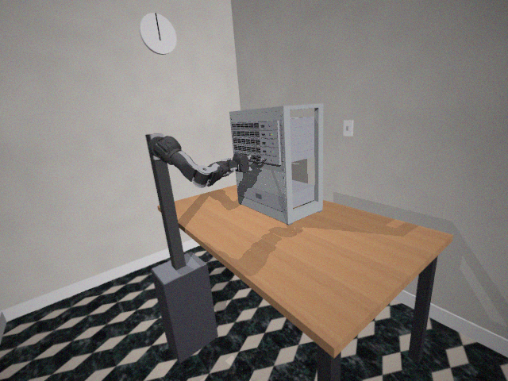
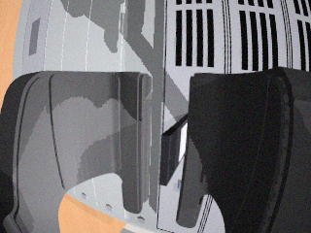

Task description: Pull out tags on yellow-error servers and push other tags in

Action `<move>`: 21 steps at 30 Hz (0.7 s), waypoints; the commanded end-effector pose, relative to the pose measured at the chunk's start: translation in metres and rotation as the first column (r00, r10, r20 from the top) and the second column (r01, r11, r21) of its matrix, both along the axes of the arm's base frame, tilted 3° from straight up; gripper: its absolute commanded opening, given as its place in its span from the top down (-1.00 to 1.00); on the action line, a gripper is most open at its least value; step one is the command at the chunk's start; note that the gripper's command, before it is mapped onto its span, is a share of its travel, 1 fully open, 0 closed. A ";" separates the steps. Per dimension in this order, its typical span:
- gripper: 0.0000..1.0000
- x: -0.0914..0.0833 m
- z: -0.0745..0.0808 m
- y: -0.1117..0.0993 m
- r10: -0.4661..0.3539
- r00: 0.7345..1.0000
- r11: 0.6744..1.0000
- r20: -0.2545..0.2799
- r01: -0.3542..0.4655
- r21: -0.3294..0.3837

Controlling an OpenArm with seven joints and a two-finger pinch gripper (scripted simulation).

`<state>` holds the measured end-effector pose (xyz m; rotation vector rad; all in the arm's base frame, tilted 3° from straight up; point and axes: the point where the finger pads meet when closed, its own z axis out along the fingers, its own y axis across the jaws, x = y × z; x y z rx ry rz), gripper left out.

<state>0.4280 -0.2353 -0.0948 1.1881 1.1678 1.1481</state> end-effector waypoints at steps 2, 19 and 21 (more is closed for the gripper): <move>0.80 0.000 0.004 -0.001 -0.001 1.000 1.000 0.013 0.001 -0.001; 0.80 -0.046 0.003 0.000 0.001 1.000 1.000 0.015 -0.001 -0.001; 0.80 -0.049 0.003 0.000 0.001 1.000 1.000 0.015 -0.001 -0.001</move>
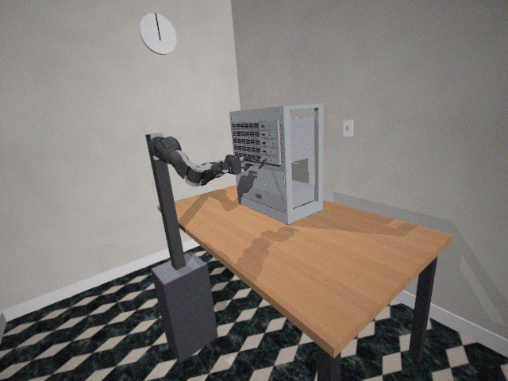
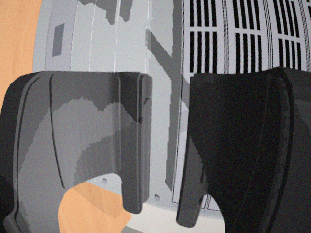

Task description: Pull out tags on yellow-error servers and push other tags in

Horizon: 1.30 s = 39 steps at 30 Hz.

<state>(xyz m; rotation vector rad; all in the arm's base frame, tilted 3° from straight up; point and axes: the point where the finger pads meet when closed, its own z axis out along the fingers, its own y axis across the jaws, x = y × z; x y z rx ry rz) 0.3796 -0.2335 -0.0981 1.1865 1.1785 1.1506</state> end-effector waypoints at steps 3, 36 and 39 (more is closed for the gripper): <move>0.80 -0.001 0.005 -0.002 -0.009 1.000 1.000 0.020 0.009 0.001; 0.80 -0.003 0.045 0.000 -0.010 1.000 1.000 0.019 0.010 0.001; 0.80 -0.003 0.045 0.000 -0.010 1.000 1.000 0.019 0.010 0.001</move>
